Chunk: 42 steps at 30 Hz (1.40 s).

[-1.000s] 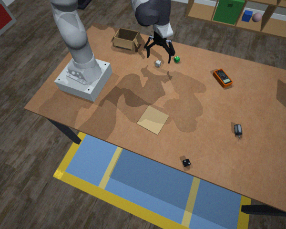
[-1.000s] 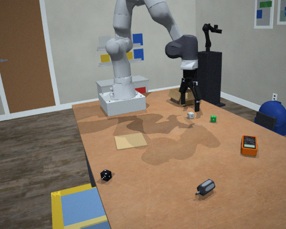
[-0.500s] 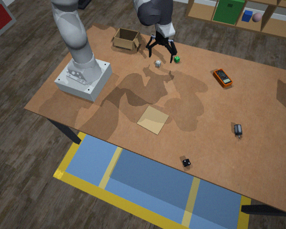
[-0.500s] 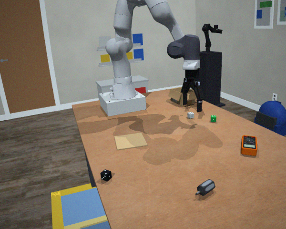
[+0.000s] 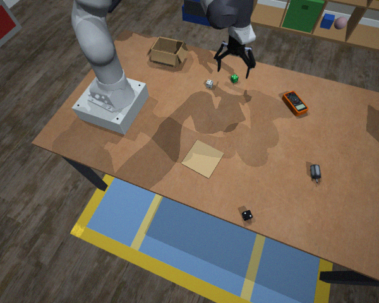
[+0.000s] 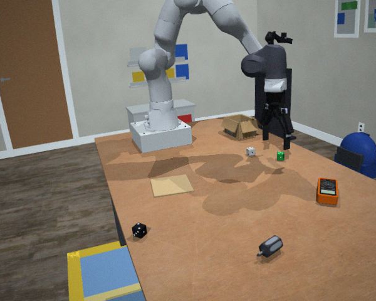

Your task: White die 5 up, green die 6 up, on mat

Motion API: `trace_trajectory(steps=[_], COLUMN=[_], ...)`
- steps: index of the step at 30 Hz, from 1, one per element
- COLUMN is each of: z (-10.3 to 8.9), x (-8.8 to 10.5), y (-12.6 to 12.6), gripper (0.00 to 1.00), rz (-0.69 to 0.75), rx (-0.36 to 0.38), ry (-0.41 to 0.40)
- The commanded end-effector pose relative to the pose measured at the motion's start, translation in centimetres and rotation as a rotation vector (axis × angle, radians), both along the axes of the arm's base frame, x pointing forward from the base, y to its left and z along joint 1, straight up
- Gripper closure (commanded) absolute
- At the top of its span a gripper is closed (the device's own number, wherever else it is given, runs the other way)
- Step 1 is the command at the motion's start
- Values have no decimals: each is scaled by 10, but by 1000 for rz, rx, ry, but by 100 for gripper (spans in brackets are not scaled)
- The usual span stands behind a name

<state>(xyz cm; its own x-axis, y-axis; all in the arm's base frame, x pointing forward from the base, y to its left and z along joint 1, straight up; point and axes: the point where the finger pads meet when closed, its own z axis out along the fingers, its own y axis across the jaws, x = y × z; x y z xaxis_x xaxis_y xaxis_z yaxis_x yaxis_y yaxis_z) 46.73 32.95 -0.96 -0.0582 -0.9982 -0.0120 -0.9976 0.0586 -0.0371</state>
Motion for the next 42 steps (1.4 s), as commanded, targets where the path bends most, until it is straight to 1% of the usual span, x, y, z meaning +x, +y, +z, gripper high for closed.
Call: trace_trajectory(steps=[1,3,8,42], z=[-4,-4,-4,-4], x=[8,13,15,15], y=[6,9,11,11], gripper=[0,0,0,0], rz=[8,8,8,8], rx=[-16,-16,-16,-16], ry=[31,31,31,31])
